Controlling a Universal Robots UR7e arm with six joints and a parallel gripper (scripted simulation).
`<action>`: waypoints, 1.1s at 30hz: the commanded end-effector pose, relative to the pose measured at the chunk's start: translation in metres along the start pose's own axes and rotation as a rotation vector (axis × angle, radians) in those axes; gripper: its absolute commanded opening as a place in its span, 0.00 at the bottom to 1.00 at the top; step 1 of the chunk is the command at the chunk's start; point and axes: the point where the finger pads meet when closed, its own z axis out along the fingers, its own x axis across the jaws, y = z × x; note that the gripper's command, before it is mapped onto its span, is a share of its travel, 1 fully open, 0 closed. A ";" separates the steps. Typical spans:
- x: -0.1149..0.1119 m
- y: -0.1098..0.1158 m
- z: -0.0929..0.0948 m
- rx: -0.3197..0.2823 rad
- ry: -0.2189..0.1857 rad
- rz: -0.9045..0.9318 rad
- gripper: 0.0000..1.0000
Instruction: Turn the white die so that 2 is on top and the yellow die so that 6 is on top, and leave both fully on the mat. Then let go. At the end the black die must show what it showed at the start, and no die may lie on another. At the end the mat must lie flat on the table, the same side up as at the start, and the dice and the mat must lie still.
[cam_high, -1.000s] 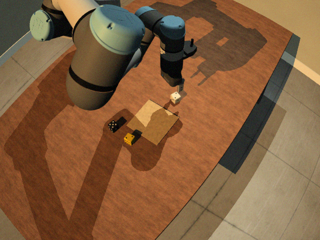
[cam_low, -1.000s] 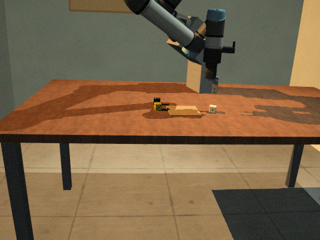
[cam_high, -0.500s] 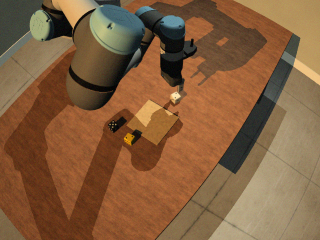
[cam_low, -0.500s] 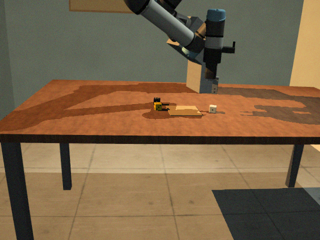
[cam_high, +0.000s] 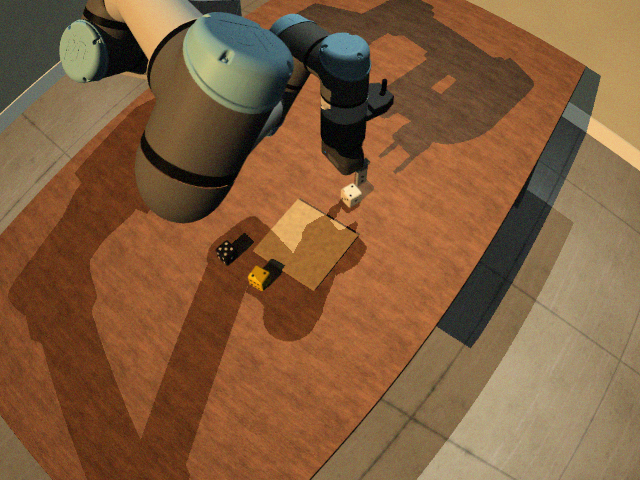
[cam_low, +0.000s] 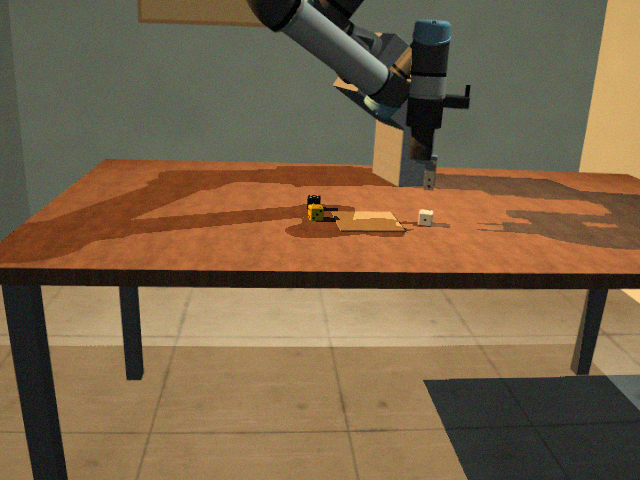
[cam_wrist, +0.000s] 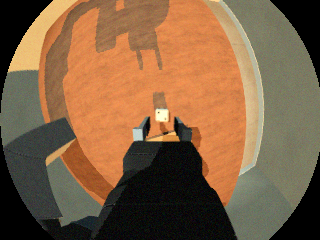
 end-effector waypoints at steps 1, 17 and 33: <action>0.000 0.000 0.003 0.000 0.001 0.000 0.87; 0.000 0.000 0.025 0.000 0.001 0.000 0.87; 0.000 0.000 0.044 0.000 0.001 0.000 0.87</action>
